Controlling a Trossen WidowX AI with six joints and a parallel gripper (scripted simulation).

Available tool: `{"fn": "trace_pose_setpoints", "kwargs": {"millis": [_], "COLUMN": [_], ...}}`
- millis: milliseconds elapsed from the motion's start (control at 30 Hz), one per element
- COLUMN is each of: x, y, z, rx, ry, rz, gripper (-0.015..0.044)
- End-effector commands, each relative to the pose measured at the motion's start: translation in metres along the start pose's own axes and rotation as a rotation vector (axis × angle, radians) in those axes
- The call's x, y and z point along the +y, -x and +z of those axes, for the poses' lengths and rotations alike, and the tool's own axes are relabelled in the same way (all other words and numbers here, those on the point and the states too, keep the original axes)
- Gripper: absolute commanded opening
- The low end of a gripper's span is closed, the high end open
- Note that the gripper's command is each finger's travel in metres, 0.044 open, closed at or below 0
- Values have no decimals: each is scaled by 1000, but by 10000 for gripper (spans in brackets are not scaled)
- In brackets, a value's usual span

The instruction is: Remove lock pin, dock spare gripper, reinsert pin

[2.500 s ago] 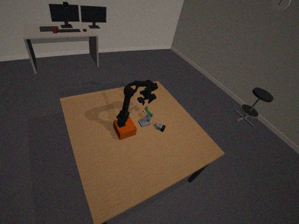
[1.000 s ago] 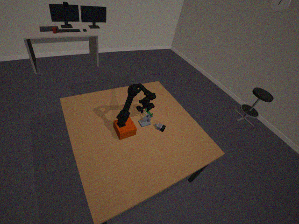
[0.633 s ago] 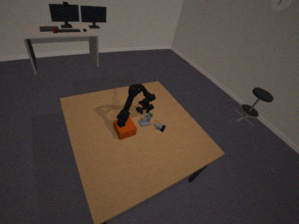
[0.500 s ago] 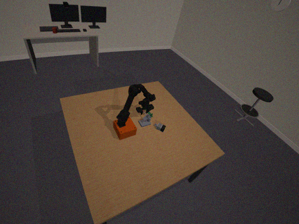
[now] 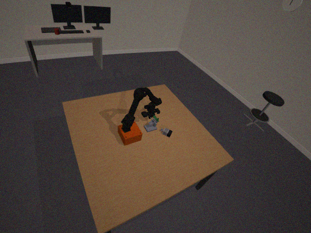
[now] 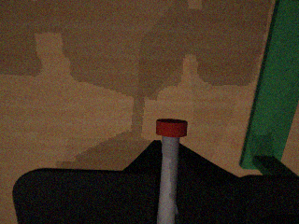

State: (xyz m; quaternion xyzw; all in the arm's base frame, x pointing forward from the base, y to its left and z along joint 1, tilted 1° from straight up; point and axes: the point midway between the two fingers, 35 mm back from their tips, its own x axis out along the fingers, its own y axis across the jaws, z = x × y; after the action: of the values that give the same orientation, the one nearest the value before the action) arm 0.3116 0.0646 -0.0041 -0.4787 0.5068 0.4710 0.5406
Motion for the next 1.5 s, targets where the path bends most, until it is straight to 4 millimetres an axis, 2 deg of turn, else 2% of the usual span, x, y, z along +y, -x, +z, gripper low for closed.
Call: {"fn": "trace_pose_setpoints", "kwargs": {"millis": [0,167,567,1467], "x": [0,0,-1,-2], "y": [0,1,11,17], "z": [0,0,6,24], "rx": [2,-18,-199,-212], "ry": [-3,-5,-18,-18], "rz": [-2,0,10,8], "gripper": [0,0,0,0]}}
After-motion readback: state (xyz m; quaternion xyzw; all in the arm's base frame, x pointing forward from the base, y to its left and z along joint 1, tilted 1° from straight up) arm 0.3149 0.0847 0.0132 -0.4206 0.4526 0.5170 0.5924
